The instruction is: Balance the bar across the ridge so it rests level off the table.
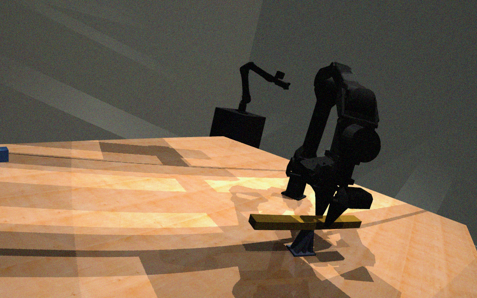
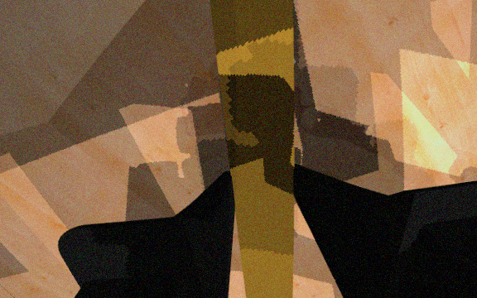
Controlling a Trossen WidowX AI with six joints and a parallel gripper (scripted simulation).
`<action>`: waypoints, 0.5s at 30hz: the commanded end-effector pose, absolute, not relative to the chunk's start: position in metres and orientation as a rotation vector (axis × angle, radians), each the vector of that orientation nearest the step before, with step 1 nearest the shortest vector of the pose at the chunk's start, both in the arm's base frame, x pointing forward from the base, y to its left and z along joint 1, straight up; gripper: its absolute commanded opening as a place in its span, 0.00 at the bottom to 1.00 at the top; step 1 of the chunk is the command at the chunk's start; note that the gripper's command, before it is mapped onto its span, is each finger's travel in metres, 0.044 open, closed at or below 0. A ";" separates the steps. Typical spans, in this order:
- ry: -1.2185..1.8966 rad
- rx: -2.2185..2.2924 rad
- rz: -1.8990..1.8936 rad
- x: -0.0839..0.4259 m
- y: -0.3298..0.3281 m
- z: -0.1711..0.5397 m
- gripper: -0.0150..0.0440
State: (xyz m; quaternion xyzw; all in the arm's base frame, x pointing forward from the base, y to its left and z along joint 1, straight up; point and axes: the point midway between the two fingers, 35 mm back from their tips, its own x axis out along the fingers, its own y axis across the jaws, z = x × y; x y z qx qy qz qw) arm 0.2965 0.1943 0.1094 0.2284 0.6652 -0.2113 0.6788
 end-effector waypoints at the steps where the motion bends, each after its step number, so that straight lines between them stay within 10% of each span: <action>1: 1.494 0.515 -0.479 0.297 0.194 0.107 0.25; 15: 1.494 0.513 -0.474 0.297 0.195 0.110 0.25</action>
